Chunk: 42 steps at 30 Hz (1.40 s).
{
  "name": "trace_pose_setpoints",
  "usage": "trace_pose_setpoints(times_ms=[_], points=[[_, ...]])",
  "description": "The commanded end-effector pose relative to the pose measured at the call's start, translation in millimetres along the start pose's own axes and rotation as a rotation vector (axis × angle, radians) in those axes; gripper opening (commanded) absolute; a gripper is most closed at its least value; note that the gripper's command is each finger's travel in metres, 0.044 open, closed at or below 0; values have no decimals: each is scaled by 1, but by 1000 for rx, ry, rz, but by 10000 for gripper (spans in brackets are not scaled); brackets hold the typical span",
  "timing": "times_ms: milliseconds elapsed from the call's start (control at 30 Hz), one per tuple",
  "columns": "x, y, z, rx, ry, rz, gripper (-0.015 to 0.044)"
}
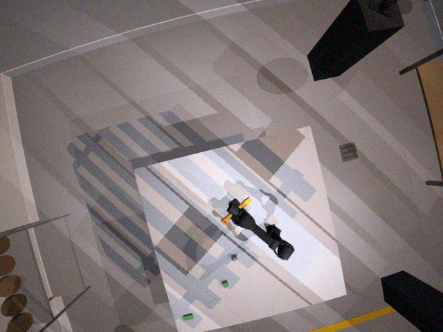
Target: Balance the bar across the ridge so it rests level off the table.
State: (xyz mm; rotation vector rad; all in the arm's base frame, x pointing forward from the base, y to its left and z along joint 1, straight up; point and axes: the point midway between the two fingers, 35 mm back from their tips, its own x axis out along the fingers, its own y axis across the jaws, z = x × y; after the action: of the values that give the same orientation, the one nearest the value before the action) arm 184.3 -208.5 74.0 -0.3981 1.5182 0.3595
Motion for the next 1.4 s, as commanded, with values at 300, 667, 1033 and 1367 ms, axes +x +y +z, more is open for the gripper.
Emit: trace_pose_setpoints(times_ms=[300,667,1033,1367], points=[[21,1,-1,5,7,6,315],[28,2,-1,5,7,6,315],[28,2,-1,5,7,6,315],[27,2,-1,0,2,6,118]])
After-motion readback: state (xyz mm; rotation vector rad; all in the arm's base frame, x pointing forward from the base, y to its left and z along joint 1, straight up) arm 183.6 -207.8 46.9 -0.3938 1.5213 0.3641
